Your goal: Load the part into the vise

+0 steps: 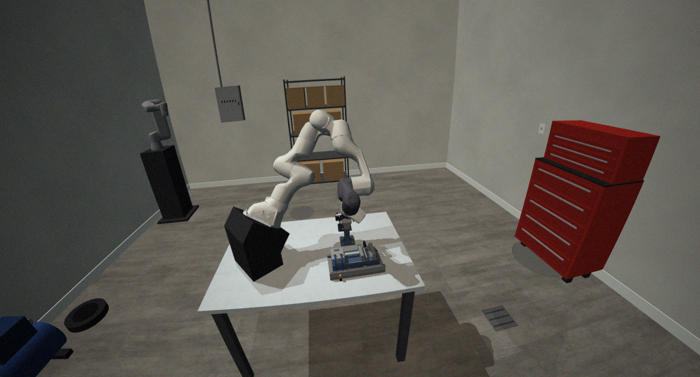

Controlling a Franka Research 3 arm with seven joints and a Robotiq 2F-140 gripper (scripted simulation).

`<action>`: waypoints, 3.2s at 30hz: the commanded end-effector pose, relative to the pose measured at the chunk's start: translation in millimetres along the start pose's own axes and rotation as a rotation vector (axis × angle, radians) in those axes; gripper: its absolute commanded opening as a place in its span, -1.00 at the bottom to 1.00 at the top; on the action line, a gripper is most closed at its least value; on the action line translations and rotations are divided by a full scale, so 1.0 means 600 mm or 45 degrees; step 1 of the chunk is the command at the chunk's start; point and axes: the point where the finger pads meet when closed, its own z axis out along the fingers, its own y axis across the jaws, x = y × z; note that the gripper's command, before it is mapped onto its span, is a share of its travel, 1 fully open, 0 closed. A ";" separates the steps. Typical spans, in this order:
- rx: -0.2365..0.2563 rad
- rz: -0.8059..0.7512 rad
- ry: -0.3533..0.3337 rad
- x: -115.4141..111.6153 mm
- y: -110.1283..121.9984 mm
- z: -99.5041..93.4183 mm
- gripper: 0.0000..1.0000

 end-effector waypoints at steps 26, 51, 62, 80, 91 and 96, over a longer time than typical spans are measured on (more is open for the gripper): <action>-0.004 0.007 0.000 0.000 0.002 0.000 0.02; -0.004 0.007 0.000 0.000 0.002 -0.001 0.02; -0.004 0.007 0.000 0.000 0.002 -0.002 0.02; -0.004 0.007 0.000 0.000 0.001 -0.011 0.02; -0.004 0.007 0.000 0.000 0.001 -0.019 0.02; -0.004 0.007 0.000 0.000 0.001 -0.025 0.02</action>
